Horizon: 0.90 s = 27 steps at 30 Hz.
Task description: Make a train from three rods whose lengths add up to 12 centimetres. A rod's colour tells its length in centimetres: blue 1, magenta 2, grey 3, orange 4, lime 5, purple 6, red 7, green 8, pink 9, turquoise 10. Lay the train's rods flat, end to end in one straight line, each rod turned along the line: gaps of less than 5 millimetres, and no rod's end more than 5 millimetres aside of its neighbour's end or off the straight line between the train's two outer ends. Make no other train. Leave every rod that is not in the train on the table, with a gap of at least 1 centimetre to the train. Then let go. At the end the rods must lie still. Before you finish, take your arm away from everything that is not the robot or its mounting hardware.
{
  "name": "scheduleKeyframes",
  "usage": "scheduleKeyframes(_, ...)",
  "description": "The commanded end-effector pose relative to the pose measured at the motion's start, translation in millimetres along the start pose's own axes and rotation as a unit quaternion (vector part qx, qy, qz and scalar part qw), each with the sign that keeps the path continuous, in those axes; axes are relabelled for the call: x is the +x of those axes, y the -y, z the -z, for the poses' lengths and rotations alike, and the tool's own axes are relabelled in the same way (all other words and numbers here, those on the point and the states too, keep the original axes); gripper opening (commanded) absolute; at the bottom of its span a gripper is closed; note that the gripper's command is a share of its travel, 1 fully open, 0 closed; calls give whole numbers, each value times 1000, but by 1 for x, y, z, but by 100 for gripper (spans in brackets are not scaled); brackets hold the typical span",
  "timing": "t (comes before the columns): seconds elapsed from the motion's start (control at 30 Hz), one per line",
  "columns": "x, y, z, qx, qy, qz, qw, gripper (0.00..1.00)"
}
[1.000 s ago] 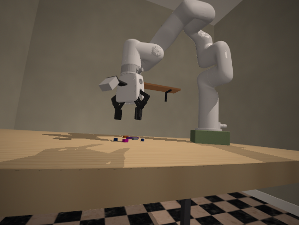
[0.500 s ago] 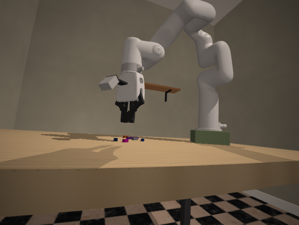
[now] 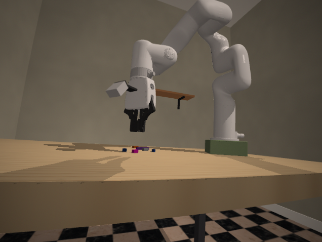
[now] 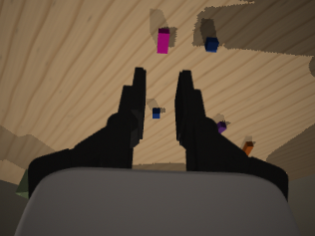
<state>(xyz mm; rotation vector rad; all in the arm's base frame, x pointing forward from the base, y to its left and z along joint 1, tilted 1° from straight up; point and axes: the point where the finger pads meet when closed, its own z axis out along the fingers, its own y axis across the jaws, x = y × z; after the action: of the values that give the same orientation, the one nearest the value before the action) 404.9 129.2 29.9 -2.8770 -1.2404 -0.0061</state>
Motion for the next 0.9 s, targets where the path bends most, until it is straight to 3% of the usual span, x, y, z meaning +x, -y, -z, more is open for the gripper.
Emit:
scheduleKeyframes(0.0,1,-1,1,-1,-2,0,1000,24)
scheduleKeyframes(0.87,1,-1,-9,-1,-2,0,1000,24)
